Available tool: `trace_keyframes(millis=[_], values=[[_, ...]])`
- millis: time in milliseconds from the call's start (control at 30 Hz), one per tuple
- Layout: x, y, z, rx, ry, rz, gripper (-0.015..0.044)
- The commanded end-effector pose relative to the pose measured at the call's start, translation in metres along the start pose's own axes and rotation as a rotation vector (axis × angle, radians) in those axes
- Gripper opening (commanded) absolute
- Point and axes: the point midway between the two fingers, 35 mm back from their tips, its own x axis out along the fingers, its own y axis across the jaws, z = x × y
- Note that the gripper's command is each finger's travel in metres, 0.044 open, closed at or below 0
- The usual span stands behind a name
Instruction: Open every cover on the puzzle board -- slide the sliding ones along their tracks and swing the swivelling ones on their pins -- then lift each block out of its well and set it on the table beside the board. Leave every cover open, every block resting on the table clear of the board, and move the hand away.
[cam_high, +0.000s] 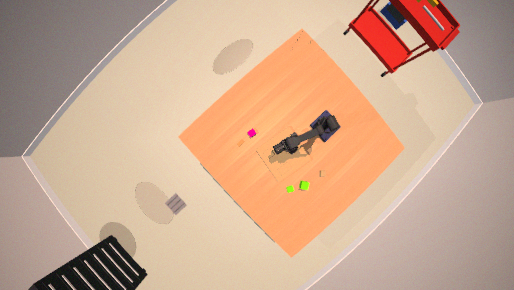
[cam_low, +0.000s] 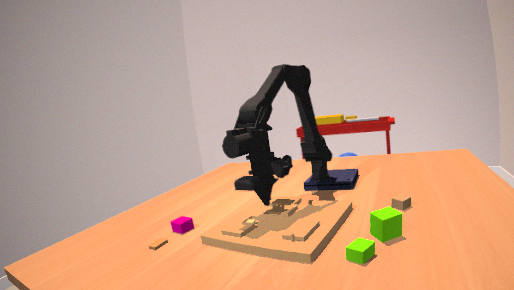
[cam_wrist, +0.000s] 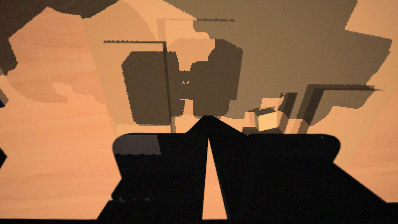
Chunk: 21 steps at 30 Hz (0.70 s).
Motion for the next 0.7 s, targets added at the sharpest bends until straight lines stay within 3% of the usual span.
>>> trace_keyframes(millis=[0,667], values=[[0.0065,0.0025,-0.0004,-0.004,0.003,0.008,0.0],[0.0157,0.0025,0.007,-0.004,0.002,0.008,0.0]])
